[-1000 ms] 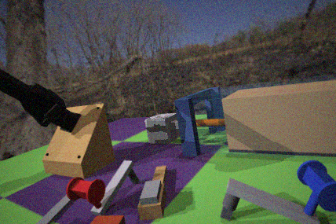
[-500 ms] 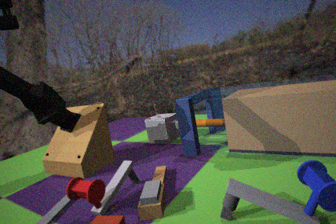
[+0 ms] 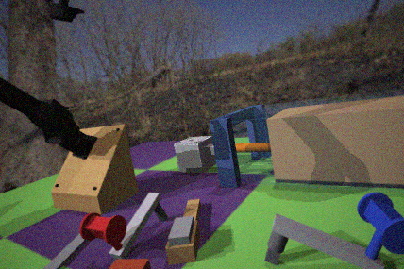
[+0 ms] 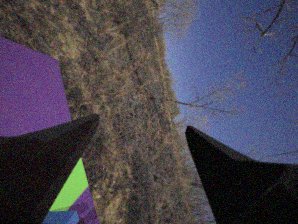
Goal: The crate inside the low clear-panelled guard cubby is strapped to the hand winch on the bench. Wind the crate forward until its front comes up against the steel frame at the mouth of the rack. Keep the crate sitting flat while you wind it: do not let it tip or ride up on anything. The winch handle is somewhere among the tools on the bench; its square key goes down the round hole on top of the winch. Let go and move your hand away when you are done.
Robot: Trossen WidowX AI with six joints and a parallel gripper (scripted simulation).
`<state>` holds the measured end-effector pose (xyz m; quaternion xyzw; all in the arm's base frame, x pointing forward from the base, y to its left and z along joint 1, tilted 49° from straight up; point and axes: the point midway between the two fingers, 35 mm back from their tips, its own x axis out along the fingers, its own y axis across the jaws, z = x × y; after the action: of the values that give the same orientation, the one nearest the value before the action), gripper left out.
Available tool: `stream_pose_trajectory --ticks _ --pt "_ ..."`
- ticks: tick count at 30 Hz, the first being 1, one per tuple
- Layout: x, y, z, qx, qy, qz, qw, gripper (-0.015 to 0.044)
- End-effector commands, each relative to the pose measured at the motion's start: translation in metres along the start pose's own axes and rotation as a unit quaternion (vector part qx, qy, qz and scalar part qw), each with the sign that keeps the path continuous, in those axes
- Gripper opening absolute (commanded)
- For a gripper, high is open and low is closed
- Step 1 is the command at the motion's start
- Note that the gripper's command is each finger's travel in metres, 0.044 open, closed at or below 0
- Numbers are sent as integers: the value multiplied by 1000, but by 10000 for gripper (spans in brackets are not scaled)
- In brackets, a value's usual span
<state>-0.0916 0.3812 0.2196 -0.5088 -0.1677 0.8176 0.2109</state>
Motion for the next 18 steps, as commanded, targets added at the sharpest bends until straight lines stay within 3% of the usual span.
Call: stream_pose_trajectory --ticks 1,9,18 --pt "-7 -2 -66 52 90 -3 995 440" --pt "-54 20 -199 170 277 6 946 440" --pt "-137 95 -312 298 454 63 837 440"
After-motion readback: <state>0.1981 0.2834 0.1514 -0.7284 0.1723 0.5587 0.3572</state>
